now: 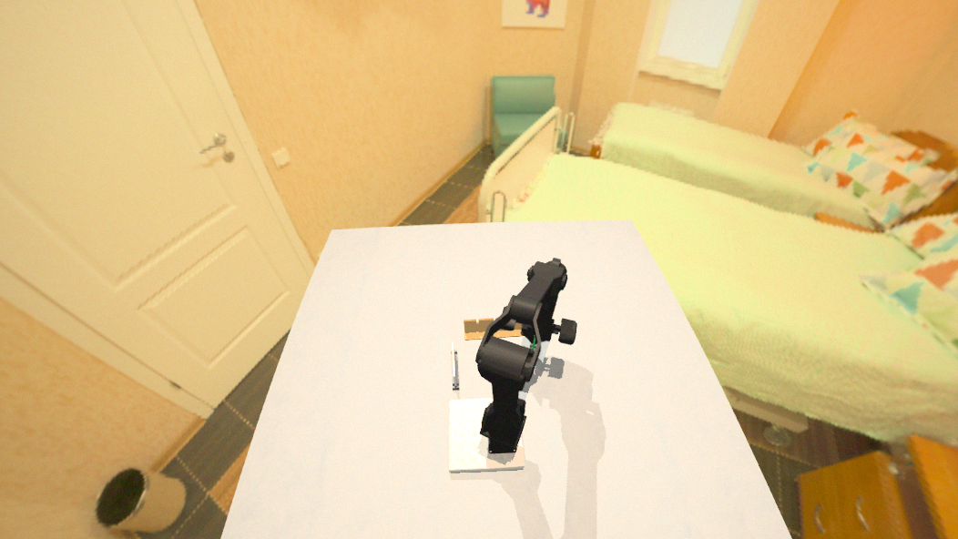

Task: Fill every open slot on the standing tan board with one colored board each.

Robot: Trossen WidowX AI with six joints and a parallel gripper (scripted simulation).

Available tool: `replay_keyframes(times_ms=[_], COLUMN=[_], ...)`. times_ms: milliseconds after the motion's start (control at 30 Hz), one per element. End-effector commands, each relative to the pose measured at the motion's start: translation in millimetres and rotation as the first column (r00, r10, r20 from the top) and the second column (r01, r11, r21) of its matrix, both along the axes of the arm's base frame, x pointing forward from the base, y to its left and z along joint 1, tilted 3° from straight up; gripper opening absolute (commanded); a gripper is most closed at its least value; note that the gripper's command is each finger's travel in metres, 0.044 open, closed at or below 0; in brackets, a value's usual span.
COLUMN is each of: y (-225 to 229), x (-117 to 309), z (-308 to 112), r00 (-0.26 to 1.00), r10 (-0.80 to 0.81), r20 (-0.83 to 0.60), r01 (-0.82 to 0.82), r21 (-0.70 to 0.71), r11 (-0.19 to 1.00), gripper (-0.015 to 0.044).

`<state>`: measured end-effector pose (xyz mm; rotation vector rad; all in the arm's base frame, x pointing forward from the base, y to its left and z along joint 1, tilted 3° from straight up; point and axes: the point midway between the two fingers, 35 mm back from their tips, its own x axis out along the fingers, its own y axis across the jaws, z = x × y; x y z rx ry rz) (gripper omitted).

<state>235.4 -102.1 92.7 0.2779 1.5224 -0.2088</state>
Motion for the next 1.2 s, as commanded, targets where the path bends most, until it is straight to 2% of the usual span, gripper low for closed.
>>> replay_keyframes(times_ms=[0, 633, 1167], y=[-1.5, -2.5, 5.9], x=[1.5, -0.1, 36.0], z=[11.5, 50.9, 58.2], r00=[1.0, 1.0, 0.994], r10=[0.005, 0.006, 0.11], r20=[0.009, 0.009, 0.015], r01=[-0.005, -0.006, -0.11], r21=[-0.007, -0.007, -0.012], r11=[1.0, 1.0, 0.994], gripper=[0.0, 0.0, 0.0])
